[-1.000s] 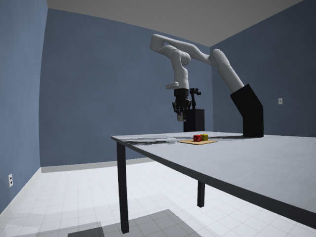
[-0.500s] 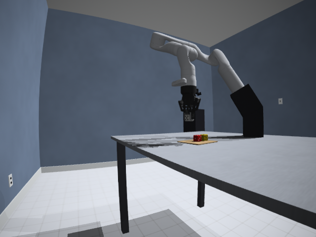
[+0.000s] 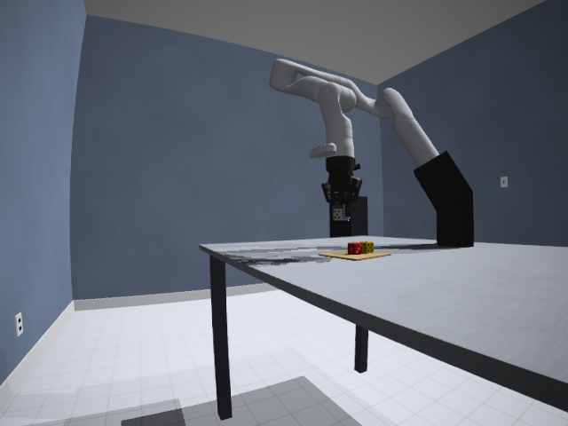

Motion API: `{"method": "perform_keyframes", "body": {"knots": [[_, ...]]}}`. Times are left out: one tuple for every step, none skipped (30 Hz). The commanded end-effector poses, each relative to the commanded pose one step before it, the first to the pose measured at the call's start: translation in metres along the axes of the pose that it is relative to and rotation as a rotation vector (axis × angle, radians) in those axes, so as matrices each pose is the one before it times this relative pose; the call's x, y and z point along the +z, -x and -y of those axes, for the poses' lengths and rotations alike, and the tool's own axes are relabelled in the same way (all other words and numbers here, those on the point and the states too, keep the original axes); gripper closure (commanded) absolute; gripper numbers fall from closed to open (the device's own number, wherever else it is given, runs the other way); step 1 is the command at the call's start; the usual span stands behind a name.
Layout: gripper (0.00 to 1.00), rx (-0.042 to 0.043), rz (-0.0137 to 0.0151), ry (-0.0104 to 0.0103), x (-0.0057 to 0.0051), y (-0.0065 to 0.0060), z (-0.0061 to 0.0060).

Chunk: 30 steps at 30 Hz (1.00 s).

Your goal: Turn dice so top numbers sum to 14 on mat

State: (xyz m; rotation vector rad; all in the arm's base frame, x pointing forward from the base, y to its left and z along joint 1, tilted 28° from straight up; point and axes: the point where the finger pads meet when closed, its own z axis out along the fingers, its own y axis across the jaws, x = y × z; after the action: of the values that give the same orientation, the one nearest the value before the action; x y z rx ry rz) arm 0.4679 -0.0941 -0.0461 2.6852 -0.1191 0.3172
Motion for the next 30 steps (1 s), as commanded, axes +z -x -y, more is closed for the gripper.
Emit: {"method": "perform_keyframes", "body": {"knots": [[0.74,0.00477,-0.00267,0.00004,0.01046,-0.00134,0.00009],[0.74,0.0,0.0,0.0,0.00376,-0.00002,0.00001],[0.74,0.0,0.0,0.0,0.00406,-0.00002,0.00001],[0.74,0.0,0.0,0.0,0.00433,-0.00002,0.00001],[0.74,0.0,0.0,0.0,0.00456,-0.00002,0.00001],[0.74,0.0,0.0,0.0,0.00475,-0.00002,0.00001],[0.74,0.0,0.0,0.0,0.00488,-0.00003,0.00001],[0.74,0.0,0.0,0.0,0.00496,-0.00003,0.00001],[0.74,0.0,0.0,0.0,0.00499,-0.00003,0.00001],[0.74,0.0,0.0,0.0,0.00495,-0.00003,0.00001],[0.74,0.0,0.0,0.0,0.00485,-0.00003,0.00001],[0.74,0.0,0.0,0.0,0.00469,-0.00002,0.00001],[0.74,0.0,0.0,0.0,0.0,0.0,0.0],[0.74,0.0,0.0,0.0,0.0,0.0,0.0],[0.74,0.0,0.0,0.0,0.00446,-0.00002,0.00001],[0.74,0.0,0.0,0.0,0.00418,-0.00002,0.00001],[0.74,0.0,0.0,0.0,0.00383,-0.00002,0.00001],[0.74,0.00001,0.0,0.0,0.0034,-0.00002,0.00001],[0.74,0.0,0.0,0.0,0.00294,-0.00001,0.00001],[0.74,0.0,0.0,0.0,0.00246,-0.00001,0.00001],[0.74,0.0,0.0,0.0,0.00198,-0.00001,0.0],[0.74,0.0,0.0,0.0,0.00152,-0.00001,0.0],[0.74,0.0,0.0,0.0,0.00109,0.0,0.0],[0.74,0.0,0.0,0.0,0.0007,0.0,0.0],[0.74,0.0,0.0,0.0,0.00038,0.0,0.0],[0.74,0.0,0.0,0.0,0.00015,0.0,0.0],[0.74,0.0,0.0,0.0,0.00002,0.0,0.0],[0.74,0.0,0.0,0.0,0.0,0.0,0.0],[0.74,0.0,0.0,0.0,0.0,0.0,0.0],[0.74,0.0,0.0,0.0,0.0,0.0,0.0]]}}
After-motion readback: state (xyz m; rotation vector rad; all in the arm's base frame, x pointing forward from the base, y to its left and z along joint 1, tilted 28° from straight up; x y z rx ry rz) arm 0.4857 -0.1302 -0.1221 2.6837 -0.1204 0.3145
